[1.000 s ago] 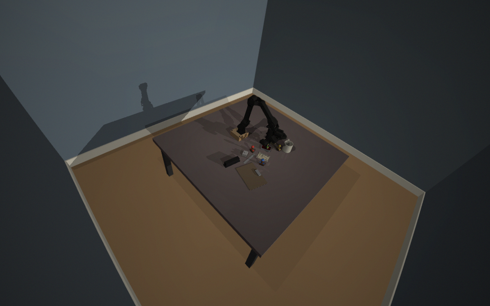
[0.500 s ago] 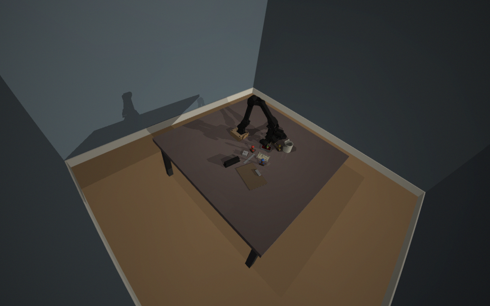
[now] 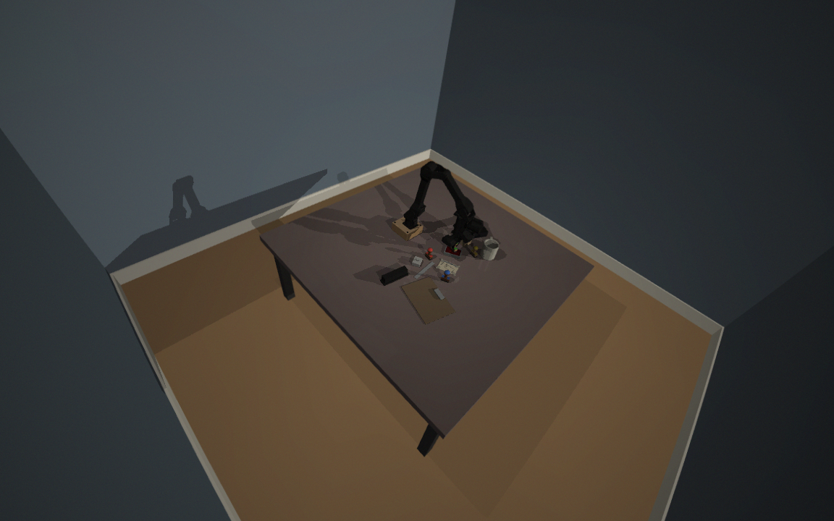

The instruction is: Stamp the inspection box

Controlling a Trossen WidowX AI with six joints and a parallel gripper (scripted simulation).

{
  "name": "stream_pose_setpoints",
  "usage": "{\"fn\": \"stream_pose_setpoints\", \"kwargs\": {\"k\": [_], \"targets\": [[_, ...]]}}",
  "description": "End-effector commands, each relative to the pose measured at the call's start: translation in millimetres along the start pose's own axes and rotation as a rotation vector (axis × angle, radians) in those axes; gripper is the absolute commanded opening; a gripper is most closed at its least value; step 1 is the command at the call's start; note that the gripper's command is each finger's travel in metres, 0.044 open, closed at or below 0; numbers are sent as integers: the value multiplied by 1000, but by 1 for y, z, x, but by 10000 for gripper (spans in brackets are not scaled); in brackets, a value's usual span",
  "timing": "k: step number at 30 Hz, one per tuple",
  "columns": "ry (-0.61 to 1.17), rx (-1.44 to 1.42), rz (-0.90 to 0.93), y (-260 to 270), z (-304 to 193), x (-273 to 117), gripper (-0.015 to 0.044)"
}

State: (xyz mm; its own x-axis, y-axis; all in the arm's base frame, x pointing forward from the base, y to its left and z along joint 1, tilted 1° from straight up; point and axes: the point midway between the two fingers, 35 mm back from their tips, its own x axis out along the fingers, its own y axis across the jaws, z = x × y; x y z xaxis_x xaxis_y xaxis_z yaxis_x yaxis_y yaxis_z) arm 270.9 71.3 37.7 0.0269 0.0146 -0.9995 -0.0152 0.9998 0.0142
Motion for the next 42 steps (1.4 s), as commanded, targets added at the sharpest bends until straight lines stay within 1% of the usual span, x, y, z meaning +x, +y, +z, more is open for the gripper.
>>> {"fn": "stream_pose_setpoints", "kwargs": {"k": [1,28,42], "targets": [[-4,0,5,1,2,-7,0],[-4,-3,5,0,2,-47,0],[-8,-233,-1,-63,49,-49,0]]}}
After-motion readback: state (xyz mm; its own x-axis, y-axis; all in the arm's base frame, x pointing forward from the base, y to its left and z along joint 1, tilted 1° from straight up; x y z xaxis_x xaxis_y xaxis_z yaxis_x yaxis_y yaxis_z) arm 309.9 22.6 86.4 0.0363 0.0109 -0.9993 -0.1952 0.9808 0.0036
